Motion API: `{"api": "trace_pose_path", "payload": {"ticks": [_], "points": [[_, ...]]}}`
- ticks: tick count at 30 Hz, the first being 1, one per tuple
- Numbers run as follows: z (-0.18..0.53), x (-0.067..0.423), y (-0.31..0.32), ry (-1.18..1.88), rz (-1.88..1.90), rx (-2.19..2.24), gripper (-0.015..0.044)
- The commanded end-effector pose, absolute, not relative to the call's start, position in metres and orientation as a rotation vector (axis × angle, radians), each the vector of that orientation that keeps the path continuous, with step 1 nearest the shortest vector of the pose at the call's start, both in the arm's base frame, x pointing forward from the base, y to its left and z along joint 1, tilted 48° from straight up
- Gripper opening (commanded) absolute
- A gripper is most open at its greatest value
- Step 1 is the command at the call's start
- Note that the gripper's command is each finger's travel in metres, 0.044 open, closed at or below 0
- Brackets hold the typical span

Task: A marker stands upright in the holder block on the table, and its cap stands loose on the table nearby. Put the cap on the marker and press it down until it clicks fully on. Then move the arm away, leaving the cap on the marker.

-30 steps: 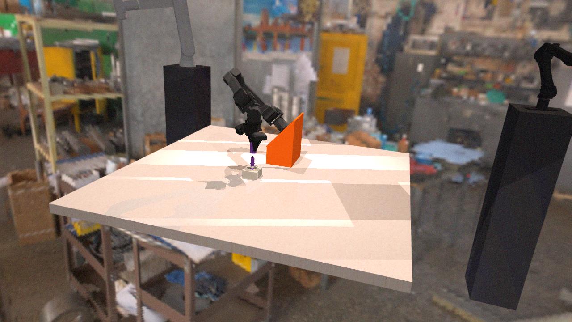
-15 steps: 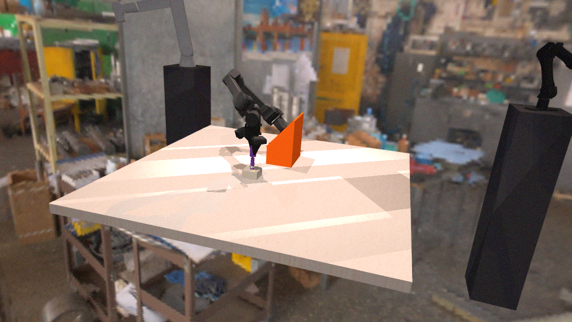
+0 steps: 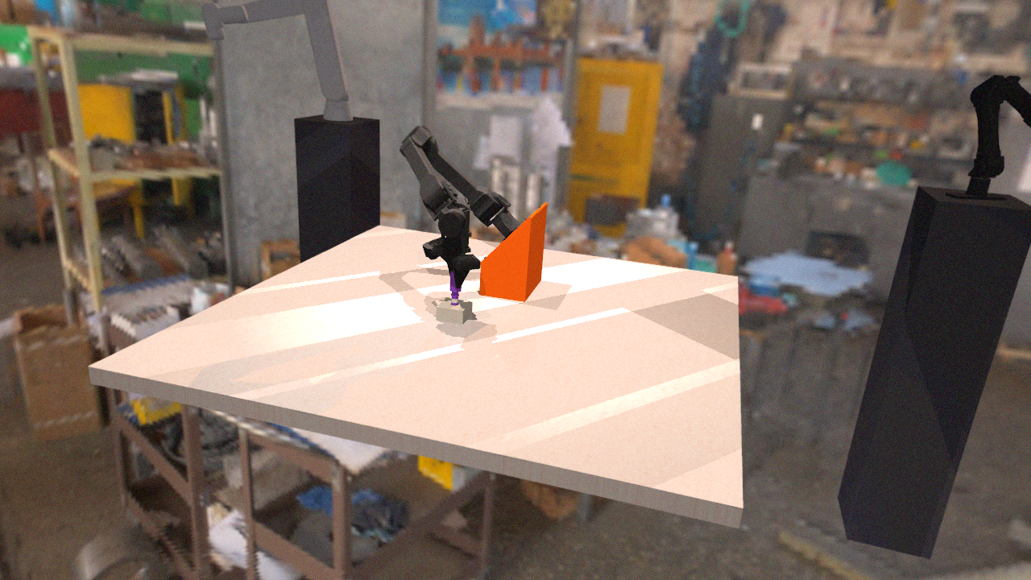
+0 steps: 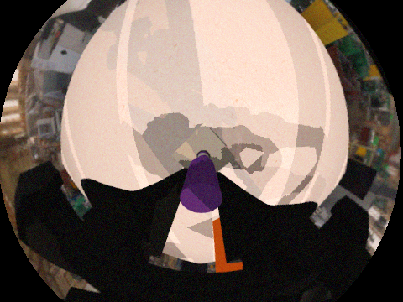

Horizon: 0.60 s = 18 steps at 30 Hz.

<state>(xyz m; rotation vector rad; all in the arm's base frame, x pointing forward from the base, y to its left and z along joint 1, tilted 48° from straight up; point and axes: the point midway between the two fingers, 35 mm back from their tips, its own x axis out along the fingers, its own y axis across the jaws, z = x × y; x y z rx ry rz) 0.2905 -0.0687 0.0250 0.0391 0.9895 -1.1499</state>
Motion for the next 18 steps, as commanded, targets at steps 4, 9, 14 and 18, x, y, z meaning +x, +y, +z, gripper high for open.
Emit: {"api": "trace_pose_path", "payload": {"ticks": [4, 9, 14, 18], "points": [[0.0181, 0.2903, -0.0777, 0.988, -1.150, 0.030, 0.0000], [0.0169, 0.2902, -0.0795, 0.987, -1.151, 0.030, 0.0000], [0.0168, 0.2900, -0.0787, 0.989, -1.151, 0.036, 0.0026], [0.0168, 0.2900, -0.0787, 0.989, -1.151, 0.036, 0.0131]]}}
